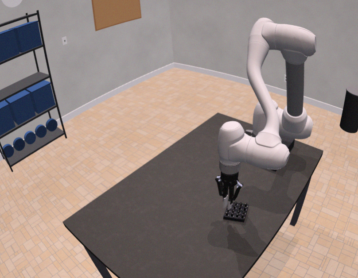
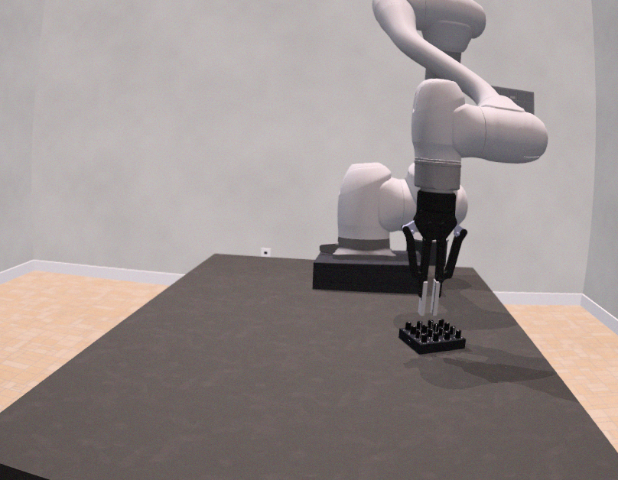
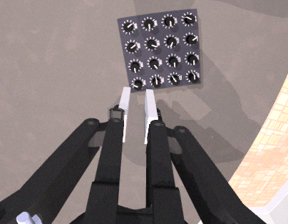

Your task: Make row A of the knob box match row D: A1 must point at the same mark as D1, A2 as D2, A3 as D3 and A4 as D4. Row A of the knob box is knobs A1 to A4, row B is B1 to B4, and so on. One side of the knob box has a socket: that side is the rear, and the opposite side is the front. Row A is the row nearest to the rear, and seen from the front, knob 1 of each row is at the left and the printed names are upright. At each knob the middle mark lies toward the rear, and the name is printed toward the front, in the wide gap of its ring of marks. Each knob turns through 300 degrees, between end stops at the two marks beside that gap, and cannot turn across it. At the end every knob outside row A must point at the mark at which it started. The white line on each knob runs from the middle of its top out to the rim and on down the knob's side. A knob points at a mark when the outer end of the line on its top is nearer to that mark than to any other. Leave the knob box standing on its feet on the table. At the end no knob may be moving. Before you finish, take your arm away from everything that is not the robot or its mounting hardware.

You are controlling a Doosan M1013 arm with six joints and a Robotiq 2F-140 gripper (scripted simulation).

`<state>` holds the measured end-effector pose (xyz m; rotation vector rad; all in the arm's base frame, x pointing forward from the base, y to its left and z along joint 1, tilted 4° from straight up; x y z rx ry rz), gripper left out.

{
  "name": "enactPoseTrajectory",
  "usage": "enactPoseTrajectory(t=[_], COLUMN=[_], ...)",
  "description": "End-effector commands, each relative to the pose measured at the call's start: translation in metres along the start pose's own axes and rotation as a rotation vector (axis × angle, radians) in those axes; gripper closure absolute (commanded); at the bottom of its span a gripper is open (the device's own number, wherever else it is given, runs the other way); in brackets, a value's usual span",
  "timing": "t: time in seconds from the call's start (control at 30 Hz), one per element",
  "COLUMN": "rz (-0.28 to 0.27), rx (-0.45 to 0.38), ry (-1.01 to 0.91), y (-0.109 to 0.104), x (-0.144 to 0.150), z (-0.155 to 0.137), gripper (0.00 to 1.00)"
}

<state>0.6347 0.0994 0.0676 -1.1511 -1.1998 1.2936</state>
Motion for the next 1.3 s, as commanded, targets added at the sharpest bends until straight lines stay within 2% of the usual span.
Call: enactPoseTrajectory(t=[0.0, 1.27], rz=[0.0, 0.0], rx=[0.0, 0.0], ry=[0.0, 0.0], y=[0.002, 0.037], x=[0.0, 0.0], z=[0.0, 0.0], gripper=[0.88, 0.88])
Point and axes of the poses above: the point where the finger pads meet when closed, its own y axis out along the fingers, its own x axis across the jaws, z = x × y, the point moved 6 cm from there along -y, back along the fingers, and after that the axes turned 1 degree about -y, right-handed, at the moved point
